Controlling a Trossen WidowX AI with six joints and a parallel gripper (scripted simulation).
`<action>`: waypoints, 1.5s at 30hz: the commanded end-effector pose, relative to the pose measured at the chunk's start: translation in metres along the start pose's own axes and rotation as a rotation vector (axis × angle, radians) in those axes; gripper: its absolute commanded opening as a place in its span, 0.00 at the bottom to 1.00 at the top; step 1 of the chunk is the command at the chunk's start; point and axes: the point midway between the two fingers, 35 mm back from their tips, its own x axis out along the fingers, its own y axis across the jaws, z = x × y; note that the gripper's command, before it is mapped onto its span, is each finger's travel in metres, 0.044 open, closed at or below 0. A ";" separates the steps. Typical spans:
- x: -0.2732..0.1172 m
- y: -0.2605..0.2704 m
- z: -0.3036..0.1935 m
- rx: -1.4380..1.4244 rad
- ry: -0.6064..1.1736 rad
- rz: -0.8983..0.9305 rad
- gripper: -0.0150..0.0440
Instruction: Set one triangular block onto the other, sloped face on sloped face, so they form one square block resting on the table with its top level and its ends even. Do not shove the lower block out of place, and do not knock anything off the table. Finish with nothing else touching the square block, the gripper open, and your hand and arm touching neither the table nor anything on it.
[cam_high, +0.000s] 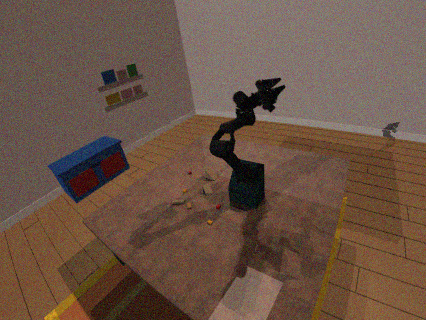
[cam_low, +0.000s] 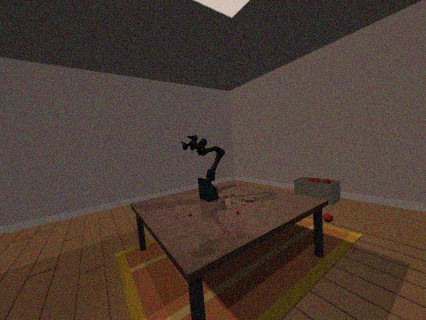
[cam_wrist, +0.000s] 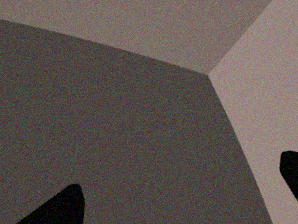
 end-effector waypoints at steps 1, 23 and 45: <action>-0.033 -0.006 -0.030 -0.204 0.153 -0.038 1.00; -0.346 -0.055 -0.099 -1.671 1.343 0.677 1.00; -0.564 -0.075 0.097 -1.483 1.288 3.154 1.00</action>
